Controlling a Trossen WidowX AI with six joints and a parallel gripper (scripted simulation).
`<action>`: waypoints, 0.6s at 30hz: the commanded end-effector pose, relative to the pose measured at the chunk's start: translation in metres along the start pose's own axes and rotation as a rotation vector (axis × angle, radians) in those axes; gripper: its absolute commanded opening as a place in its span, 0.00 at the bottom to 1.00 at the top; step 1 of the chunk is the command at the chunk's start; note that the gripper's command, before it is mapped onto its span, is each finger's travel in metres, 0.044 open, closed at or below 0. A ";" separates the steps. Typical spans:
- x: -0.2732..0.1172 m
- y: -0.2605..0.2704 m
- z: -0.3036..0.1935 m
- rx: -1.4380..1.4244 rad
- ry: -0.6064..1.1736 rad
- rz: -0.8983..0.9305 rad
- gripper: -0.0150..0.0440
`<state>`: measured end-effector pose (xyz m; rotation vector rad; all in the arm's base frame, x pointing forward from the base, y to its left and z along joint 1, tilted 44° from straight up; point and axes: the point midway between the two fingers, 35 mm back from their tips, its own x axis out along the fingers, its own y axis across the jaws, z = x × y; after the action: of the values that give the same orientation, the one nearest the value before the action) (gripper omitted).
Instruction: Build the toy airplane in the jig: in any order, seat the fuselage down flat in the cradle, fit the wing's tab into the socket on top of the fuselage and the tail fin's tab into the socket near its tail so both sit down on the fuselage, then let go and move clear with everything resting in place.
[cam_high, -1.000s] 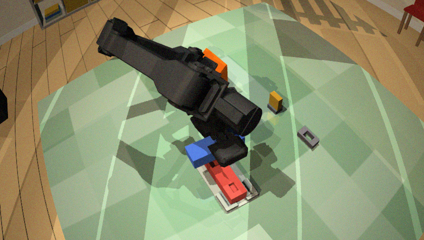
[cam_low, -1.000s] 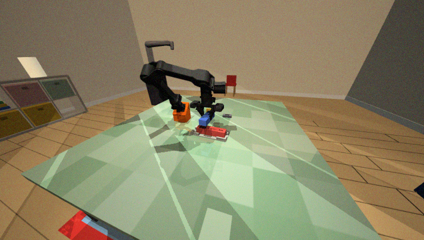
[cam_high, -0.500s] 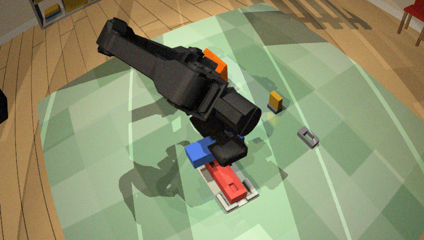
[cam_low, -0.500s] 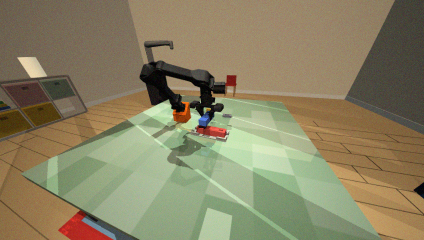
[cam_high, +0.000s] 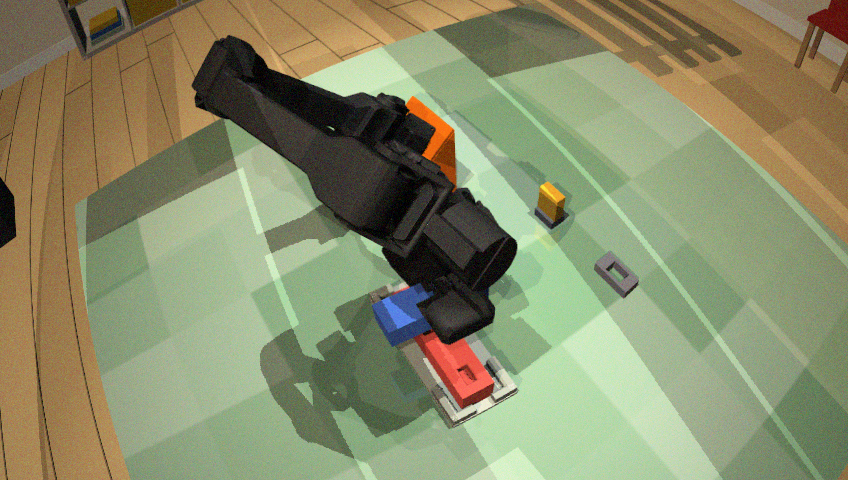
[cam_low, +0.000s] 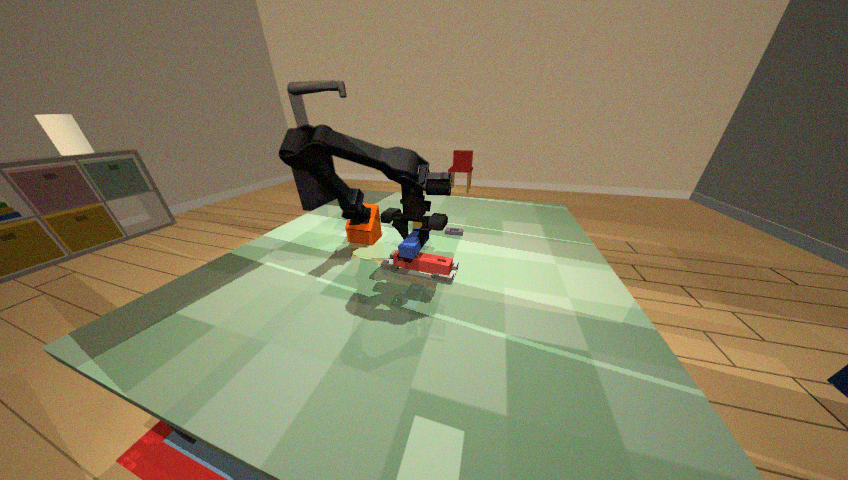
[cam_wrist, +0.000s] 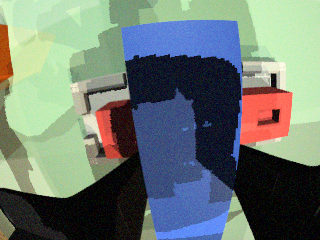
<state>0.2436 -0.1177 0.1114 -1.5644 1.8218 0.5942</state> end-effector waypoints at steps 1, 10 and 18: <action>0.006 0.001 -0.001 -0.008 0.006 0.002 0.58; 0.020 0.001 -0.002 -0.008 0.008 0.002 0.58; 0.019 0.001 -0.001 -0.001 0.002 0.001 0.53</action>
<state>0.2410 -0.1315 0.0981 -1.5657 1.8250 0.5953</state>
